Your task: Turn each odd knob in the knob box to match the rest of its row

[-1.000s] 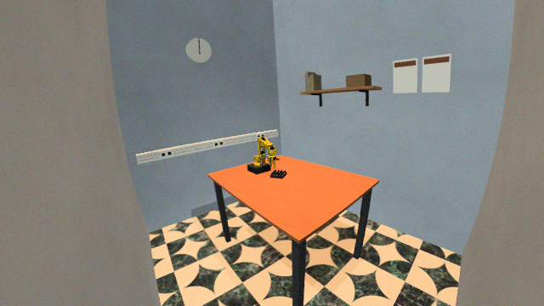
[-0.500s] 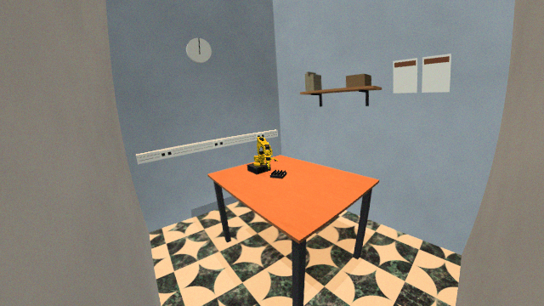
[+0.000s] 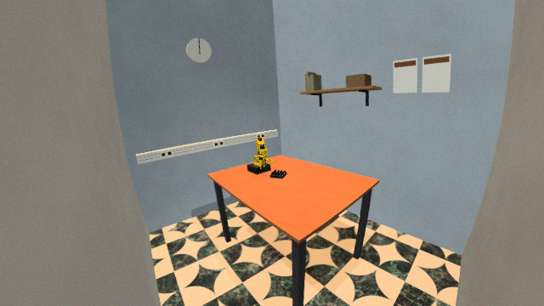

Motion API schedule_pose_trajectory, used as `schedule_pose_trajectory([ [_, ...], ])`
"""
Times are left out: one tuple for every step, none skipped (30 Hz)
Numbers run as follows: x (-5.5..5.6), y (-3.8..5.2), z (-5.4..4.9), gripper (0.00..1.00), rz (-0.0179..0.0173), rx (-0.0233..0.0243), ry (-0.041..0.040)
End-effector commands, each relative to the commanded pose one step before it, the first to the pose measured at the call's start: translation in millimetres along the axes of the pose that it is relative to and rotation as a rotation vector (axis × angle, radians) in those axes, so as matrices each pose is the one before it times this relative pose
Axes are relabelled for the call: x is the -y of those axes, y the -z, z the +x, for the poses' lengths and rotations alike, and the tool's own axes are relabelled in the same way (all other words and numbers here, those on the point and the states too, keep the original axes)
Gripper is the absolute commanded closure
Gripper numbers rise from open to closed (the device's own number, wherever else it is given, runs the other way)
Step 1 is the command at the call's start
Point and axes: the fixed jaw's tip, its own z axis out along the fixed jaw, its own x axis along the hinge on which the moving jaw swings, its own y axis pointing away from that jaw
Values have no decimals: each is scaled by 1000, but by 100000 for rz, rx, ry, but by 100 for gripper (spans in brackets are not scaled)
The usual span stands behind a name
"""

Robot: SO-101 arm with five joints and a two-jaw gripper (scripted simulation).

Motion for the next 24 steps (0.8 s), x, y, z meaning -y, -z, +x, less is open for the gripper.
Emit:
schedule_pose_trajectory([
  [8106,1664,7027,71,-1339,-1108,-19049],
  [3042,812,1785,70,-7,-6,-6123],
  [3076,793,1635,69,-8,-5,-6010],
  [0,0,0,69,0,0,0],
  [0,0,0,69,0,0,0],
  [3096,780,1486,69,-9,-3,-5888],
  [3109,761,1344,68,-8,-5,-5749],
  [3096,742,1195,68,-5,-5,-5608],
  [3069,723,1053,67,-8,-5,-5454],
  [3038,704,917,67,-6,-2,-5287],
  [2981,678,789,66,-8,-9,-5113],
  [2920,652,660,66,-5,-3,-4932],
  [2846,627,549,65,-4,-5,-4744],
  [2753,608,445,65,-6,-4,-4546],
  [2658,571,341,64,-7,-5,-4345],
  [2553,552,256,64,-3,-6,-4134],
  [2437,521,182,63,-7,-5,-3921],
  [2311,491,107,63,-3,-3,-3704],
  [2186,466,52,63,-4,-4,-3481],
  [2059,429,-3,62,-5,-6,-3261],
  [0,0,0,62,0,0,0],
  [0,0,0,62,0,0,0],
  [1918,405,-42,62,-3,-3,-3035],
  [1782,374,-72,62,-5,-2,-2809],
])
